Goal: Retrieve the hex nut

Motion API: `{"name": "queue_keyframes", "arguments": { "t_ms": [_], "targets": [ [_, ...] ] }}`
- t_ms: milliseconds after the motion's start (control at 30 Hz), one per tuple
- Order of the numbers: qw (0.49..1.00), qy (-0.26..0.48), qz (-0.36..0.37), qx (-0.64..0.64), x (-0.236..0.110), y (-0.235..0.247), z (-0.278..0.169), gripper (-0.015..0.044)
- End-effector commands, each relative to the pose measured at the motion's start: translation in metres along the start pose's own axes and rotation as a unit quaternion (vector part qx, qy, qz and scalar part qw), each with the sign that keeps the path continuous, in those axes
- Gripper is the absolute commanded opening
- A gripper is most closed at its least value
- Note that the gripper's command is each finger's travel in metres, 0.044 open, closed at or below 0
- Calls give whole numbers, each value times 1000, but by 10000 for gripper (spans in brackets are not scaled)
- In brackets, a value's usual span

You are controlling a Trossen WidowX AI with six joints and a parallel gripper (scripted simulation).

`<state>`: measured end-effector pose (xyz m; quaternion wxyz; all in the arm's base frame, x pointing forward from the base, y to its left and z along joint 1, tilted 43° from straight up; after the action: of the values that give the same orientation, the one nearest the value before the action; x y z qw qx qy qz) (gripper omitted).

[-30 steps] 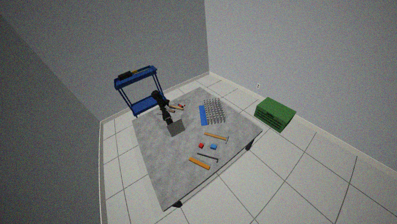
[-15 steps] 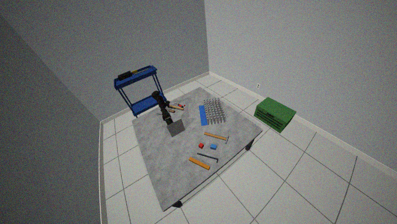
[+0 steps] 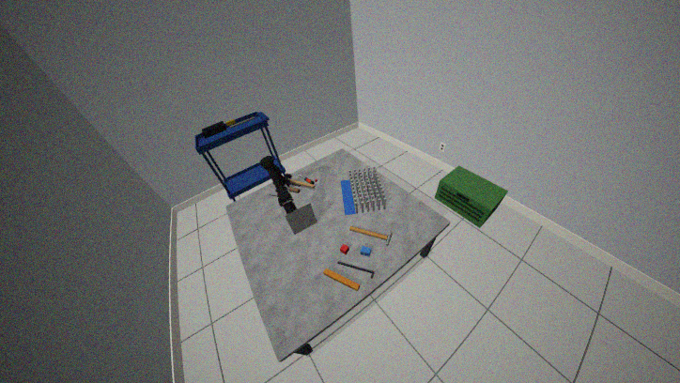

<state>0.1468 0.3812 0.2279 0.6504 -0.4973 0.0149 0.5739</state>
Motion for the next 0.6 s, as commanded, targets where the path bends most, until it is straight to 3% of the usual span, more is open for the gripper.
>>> {"name": "queue_keyframes", "arguments": {
  "t_ms": [0,67,333,567],
  "targets": [
    [1000,3,-1,3,1,0,-1,44],
    [1000,3,-1,3,1,0,-1,0],
    [1000,2,-1,3,-2,-1,-1,0],
    [1000,1,-1,1,-43,-12,-1,0]
  ]
}}
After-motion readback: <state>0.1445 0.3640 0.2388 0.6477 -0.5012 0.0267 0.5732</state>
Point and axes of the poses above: the point midway between the two fingers, 35 mm back from their tips, its own x axis out along the fingers, its own y axis across the jaws, z = x × y, the point moved 2 cm from there along -x, back along the fingers, and after that the axes turned 8 degrees about -x, right-handed, at the moved point
